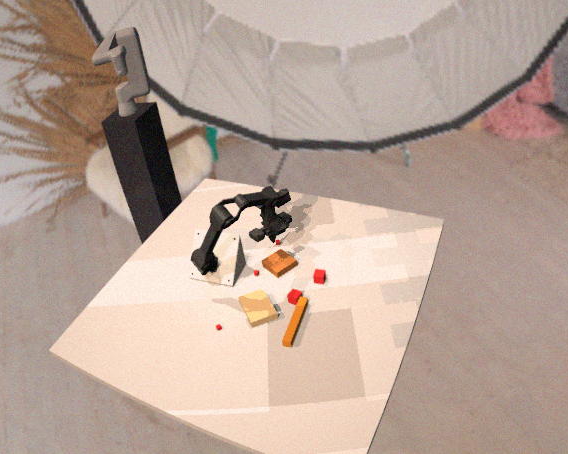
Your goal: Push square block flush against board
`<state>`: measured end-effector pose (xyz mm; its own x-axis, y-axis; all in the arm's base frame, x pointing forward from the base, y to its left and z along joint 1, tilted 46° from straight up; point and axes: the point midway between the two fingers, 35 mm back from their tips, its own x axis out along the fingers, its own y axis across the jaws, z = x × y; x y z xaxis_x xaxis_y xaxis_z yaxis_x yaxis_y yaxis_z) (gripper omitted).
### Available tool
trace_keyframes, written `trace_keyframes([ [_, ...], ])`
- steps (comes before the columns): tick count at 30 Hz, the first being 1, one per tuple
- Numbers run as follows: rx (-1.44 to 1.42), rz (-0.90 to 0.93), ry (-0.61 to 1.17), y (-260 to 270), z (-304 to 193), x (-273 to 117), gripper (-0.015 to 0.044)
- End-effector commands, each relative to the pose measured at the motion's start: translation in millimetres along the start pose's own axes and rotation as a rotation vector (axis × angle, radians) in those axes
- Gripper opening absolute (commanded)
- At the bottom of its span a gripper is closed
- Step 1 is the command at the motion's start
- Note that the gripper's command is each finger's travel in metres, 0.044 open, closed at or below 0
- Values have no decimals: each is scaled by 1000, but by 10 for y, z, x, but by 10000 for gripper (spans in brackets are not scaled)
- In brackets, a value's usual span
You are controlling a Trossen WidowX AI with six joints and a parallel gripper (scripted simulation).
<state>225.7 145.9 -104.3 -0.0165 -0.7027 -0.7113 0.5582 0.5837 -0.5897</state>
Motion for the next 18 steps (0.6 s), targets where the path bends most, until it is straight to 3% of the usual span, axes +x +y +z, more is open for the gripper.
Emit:
trace_keyframes([
  [1, 18, -6, 7, 16, -39, 69, 0],
  [5, 19, -8, 5, 9, -38, 562, 0],
  [18, 19, -7, 5, 13, 33, 588, 0],
])
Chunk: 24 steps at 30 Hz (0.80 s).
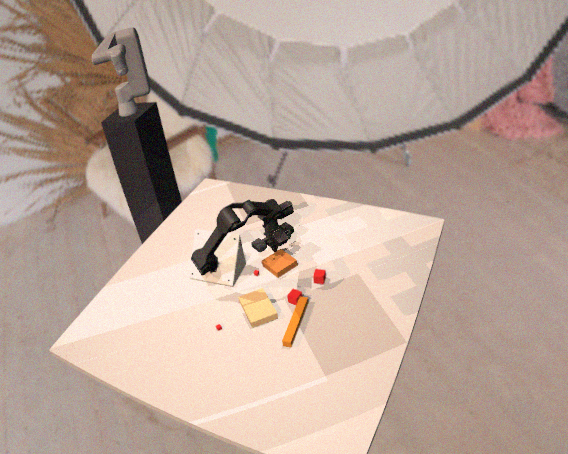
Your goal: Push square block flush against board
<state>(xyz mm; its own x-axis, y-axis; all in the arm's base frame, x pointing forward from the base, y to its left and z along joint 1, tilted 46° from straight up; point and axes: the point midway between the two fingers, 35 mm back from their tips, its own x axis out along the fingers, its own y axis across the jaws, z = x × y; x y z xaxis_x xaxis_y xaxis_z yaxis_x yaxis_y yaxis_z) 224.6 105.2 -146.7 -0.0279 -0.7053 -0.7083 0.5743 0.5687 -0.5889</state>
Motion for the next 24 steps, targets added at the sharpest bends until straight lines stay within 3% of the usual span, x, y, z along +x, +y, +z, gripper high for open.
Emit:
trace_keyframes([
  [1, -1, 3, -2, 9, 50, -1, 0],
  [24, -1, 5, -2, 26, 312, -9, 0],
])
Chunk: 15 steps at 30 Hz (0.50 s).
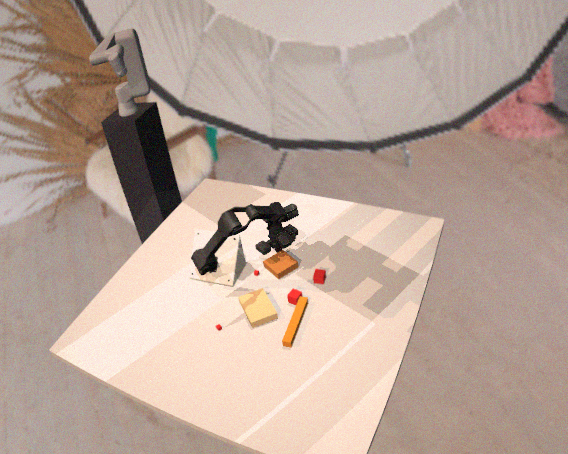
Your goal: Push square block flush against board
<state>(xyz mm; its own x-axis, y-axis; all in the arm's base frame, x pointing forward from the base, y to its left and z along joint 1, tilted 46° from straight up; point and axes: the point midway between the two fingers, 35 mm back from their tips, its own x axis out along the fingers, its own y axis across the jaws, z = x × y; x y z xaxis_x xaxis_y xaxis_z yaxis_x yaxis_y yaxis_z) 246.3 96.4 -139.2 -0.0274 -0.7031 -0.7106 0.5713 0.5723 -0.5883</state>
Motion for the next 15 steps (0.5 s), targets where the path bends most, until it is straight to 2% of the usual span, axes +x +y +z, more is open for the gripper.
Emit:
trace_keyframes([
  [1, 3, 2, -4, -4, 79, -12, 0],
  [15, 3, 2, -4, -3, 239, -14, 0],
])
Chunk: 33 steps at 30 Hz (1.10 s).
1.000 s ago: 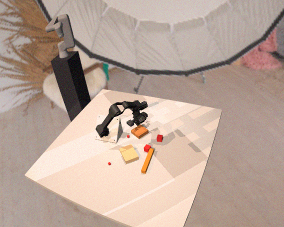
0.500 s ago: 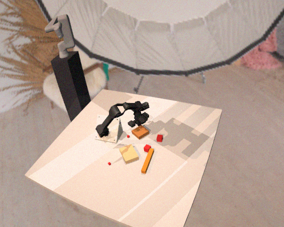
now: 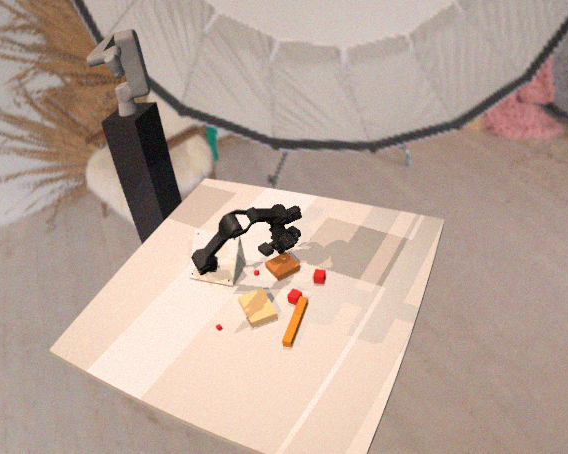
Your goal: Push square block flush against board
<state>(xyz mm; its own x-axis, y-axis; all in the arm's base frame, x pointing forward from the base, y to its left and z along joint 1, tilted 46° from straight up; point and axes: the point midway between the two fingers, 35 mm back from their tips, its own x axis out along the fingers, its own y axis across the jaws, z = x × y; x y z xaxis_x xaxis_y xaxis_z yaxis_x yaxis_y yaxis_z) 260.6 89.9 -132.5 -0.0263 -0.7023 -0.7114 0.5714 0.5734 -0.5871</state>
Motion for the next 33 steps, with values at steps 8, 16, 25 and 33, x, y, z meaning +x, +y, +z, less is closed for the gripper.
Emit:
trace_keyframes([
  [8, 3, 1, -4, -12, 160, -9, 0],
  [16, 3, 1, -5, -18, 251, -10, 0],
  [25, 3, 0, -5, -28, 354, -11, 0],
  [33, 3, 1, -5, -20, 291, -11, 0],
])
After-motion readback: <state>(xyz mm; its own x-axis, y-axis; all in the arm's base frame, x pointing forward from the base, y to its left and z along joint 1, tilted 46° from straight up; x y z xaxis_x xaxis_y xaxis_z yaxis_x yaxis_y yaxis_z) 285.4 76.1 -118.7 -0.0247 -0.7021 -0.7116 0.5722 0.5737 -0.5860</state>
